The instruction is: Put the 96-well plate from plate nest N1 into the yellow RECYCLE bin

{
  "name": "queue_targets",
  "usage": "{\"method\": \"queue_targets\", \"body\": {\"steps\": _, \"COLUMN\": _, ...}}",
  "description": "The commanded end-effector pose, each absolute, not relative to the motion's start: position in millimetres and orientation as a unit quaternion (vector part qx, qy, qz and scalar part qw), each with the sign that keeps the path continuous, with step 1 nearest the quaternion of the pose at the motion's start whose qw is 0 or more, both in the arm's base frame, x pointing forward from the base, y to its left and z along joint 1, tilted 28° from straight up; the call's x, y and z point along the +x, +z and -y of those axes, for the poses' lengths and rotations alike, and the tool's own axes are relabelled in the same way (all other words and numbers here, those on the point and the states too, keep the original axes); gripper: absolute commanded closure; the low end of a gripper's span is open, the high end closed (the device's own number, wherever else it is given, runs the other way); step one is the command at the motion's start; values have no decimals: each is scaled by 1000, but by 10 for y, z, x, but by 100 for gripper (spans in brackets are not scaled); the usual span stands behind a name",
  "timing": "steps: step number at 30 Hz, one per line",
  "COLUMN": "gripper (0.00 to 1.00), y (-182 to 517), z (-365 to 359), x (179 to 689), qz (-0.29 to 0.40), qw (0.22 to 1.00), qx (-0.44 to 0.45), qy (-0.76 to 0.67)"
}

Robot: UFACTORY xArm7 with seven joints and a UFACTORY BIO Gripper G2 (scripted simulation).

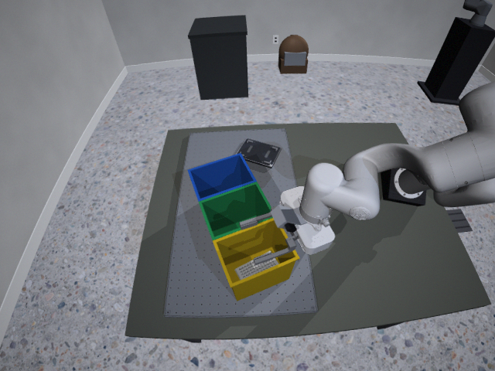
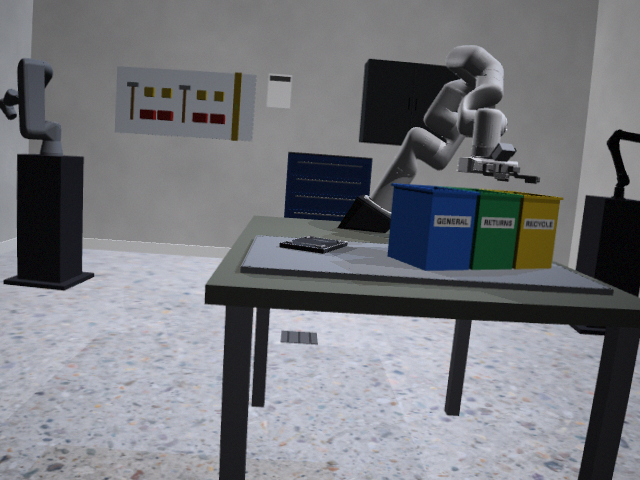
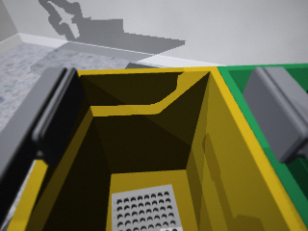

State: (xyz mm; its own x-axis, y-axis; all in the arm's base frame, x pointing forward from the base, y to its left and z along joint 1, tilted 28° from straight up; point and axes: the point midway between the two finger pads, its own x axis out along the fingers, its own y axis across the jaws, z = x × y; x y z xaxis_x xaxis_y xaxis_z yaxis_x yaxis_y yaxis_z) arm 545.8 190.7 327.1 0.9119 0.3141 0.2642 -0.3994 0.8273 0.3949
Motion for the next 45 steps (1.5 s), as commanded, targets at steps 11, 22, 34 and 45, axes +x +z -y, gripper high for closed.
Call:
{"method": "queue_targets", "body": {"steps": 11, "gripper": 82, "y": 3134, "z": -1250, "x": 5365, "qz": 60, "qw": 969, "qx": 238, "qy": 39}}
{"method": "queue_targets", "body": {"steps": 22, "gripper": 82, "y": 3028, "z": -817, "x": 5297, "qz": 60, "qw": 969, "qx": 238, "qy": 39}}
{"method": "queue_targets", "body": {"steps": 34, "gripper": 82, "y": 2910, "z": -337, "x": 5221, "qz": 60, "qw": 969, "qx": 237, "qy": 39}}
{"method": "queue_targets", "body": {"steps": 45, "gripper": 82, "y": 2780, "z": 192, "x": 5137, "qz": 60, "qw": 969, "qx": 237, "qy": 39}}
